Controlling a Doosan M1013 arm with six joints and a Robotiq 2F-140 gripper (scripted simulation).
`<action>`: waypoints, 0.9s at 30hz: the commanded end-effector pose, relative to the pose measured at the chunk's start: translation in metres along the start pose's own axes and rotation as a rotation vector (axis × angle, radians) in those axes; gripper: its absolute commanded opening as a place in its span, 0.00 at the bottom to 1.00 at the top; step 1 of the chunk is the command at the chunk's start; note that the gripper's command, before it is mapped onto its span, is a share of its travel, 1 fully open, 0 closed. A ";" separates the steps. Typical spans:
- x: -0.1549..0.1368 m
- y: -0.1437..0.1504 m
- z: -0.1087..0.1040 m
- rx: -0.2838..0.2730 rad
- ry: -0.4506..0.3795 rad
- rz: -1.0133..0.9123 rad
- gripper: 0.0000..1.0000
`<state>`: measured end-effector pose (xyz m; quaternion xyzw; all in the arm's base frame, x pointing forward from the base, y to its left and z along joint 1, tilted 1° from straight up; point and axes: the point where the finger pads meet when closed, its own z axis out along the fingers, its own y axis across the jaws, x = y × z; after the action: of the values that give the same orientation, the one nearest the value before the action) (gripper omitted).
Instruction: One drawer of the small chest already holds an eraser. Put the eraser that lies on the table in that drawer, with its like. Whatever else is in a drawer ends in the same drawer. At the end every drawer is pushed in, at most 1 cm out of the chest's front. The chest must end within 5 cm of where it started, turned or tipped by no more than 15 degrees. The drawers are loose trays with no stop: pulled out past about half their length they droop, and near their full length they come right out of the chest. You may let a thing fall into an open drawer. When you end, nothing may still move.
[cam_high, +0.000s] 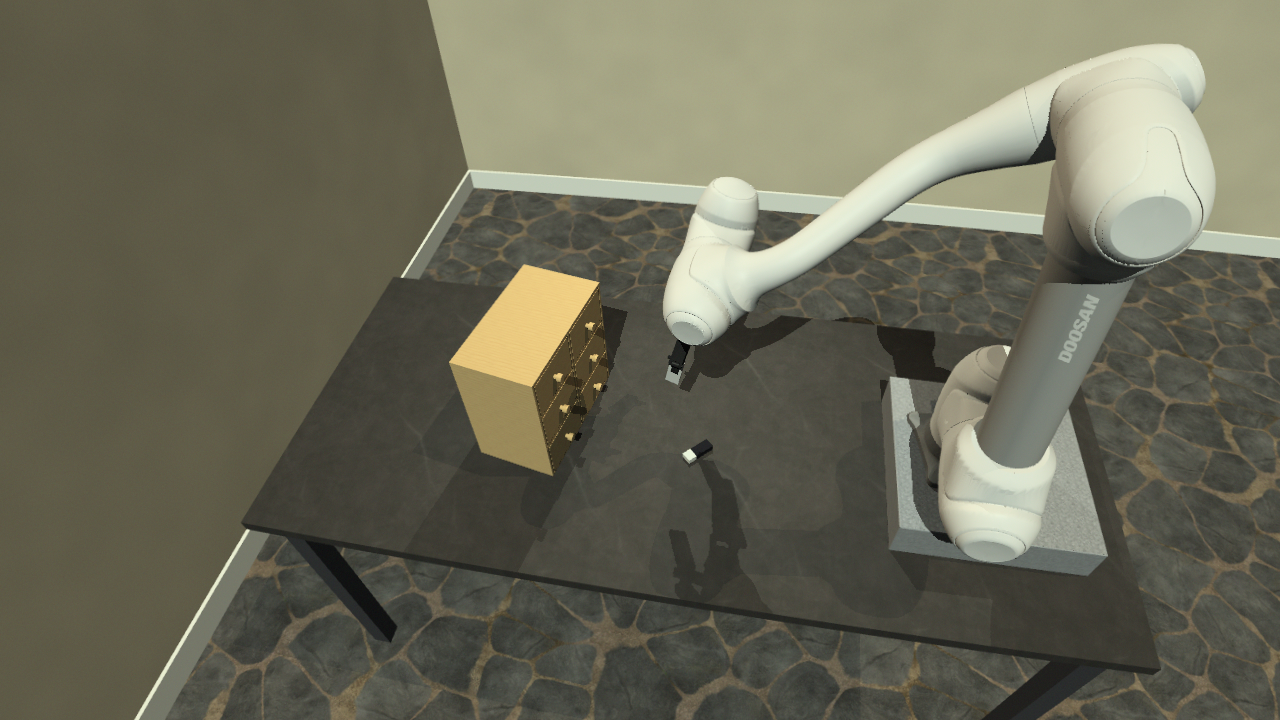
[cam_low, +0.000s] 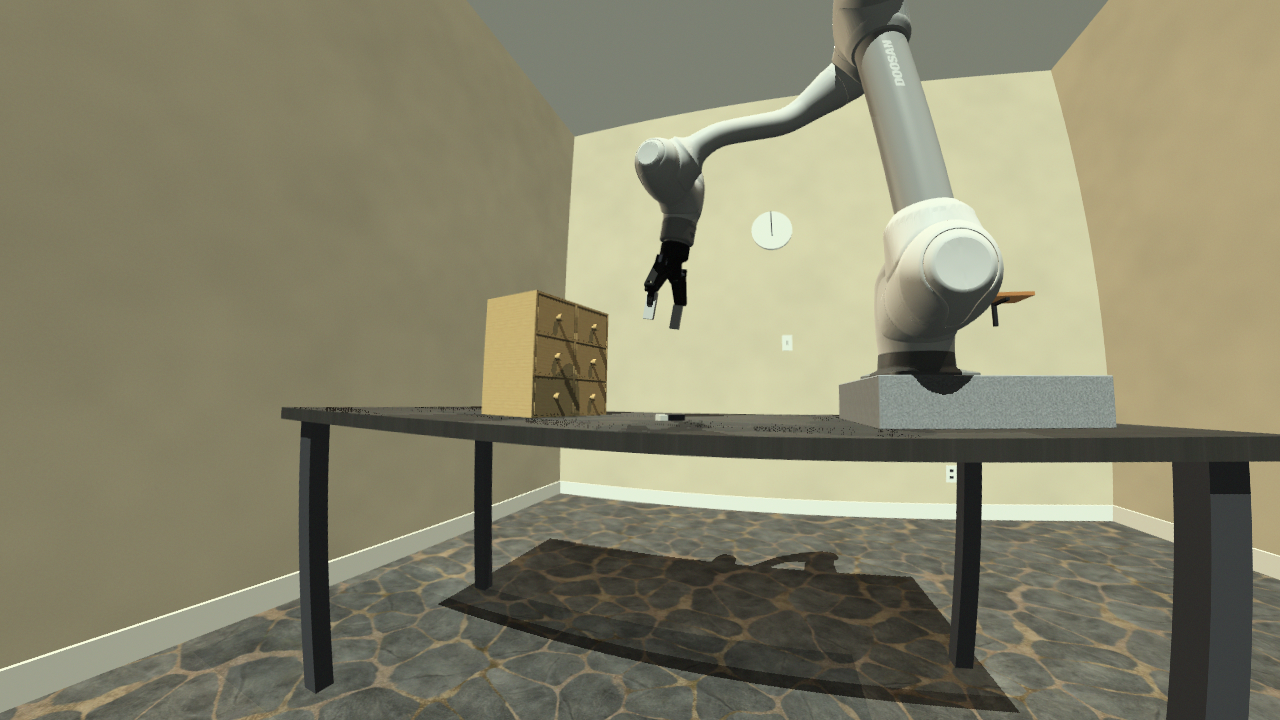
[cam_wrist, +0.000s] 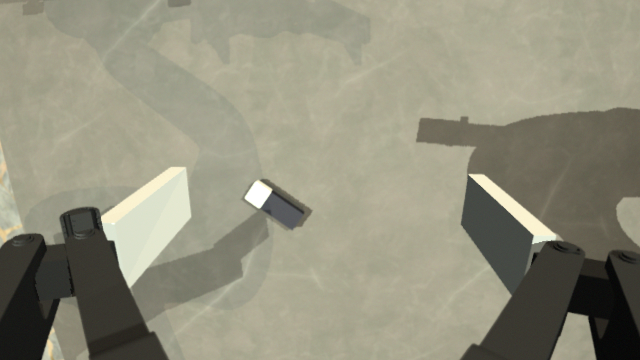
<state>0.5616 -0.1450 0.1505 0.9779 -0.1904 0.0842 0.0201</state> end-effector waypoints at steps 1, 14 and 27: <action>0.009 0.002 0.016 0.002 0.163 -0.005 1.00; 0.032 0.003 0.048 -0.002 0.502 -0.004 1.00; 0.034 0.005 0.055 -0.007 0.555 -0.002 1.00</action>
<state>0.6011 -0.1638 0.1083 0.9242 -0.1691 0.3387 0.0510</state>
